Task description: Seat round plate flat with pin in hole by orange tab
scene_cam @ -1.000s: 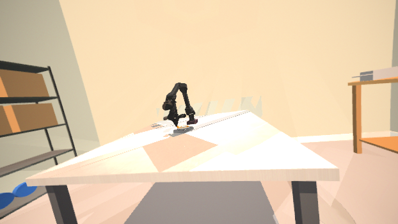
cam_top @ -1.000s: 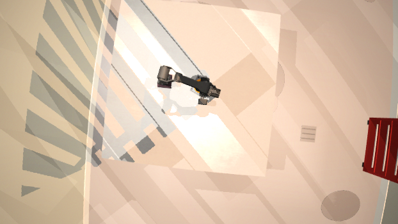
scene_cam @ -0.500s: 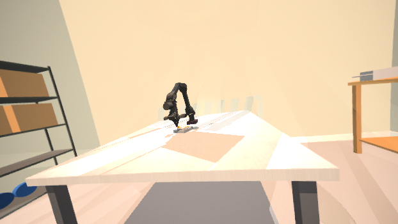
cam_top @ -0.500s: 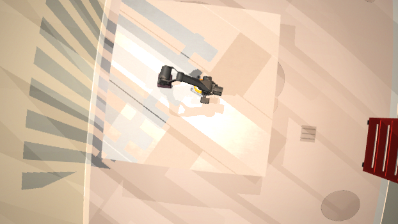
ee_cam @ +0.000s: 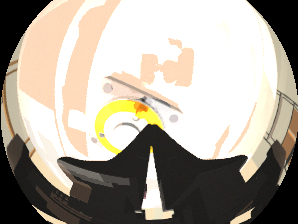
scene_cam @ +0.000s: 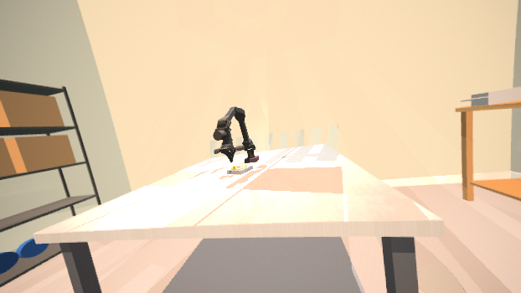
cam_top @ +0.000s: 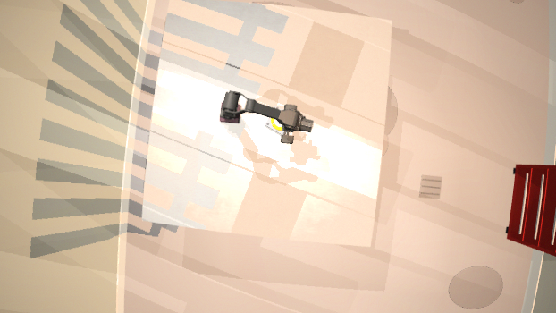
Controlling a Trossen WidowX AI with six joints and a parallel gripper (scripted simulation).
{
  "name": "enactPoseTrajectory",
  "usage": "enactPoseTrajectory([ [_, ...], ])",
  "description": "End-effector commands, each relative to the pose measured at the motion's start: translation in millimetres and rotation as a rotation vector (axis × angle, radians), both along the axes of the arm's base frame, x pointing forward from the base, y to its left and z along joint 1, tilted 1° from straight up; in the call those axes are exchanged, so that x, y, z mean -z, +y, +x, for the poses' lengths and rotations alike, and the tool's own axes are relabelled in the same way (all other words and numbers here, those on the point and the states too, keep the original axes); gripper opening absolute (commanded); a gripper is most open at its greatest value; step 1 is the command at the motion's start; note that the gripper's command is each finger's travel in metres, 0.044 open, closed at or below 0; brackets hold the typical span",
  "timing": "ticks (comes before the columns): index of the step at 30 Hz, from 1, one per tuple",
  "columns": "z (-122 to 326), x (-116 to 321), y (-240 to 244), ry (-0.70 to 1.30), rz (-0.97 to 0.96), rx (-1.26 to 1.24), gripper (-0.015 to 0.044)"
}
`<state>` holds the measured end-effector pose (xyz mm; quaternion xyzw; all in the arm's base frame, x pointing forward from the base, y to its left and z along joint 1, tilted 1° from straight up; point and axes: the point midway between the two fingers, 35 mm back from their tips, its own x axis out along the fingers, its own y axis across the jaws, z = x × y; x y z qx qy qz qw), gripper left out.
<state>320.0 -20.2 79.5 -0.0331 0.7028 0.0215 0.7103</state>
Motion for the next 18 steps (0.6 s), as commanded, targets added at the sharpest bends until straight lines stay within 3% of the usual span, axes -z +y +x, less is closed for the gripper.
enactPoseTrajectory([
  [1,-0.5,-16.5,0.2,-0.007,0.002,0.004,0.0000],
  [18,0.6,-9.3,0.0,-0.008,0.000,0.000,0.0000],
])
